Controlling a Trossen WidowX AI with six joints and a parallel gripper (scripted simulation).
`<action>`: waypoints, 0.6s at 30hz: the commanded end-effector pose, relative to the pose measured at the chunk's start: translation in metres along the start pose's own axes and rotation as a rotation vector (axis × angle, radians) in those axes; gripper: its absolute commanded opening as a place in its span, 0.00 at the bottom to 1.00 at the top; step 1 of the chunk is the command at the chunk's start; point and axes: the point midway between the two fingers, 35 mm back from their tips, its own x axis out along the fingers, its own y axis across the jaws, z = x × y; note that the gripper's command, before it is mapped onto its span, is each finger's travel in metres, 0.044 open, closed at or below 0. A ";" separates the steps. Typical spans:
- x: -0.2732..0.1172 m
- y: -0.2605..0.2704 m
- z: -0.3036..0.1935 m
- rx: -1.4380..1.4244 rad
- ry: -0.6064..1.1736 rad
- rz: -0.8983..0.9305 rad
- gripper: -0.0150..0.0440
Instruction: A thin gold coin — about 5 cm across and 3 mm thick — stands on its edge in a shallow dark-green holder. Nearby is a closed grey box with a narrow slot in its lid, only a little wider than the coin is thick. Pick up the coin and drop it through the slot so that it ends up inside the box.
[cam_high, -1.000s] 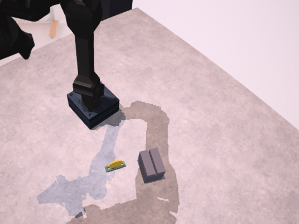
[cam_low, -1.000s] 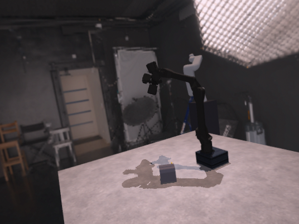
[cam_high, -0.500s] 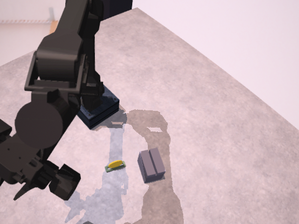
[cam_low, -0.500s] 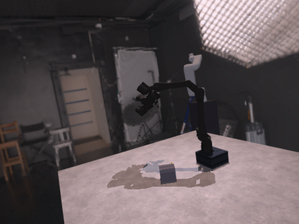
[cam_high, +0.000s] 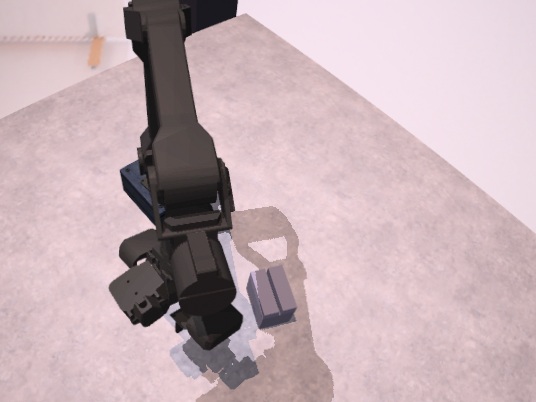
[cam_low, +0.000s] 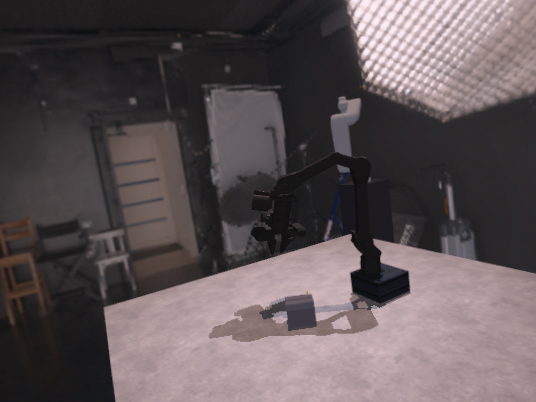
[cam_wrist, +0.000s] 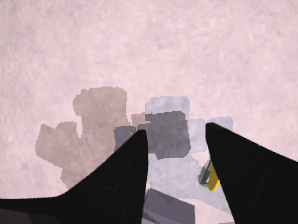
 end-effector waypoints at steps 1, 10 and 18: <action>0.018 -0.026 -0.070 0.249 0.196 -0.108 0.53; 0.021 -0.044 -0.106 0.363 0.266 -0.191 0.53; 0.054 -0.049 -0.118 0.363 0.266 -0.191 0.53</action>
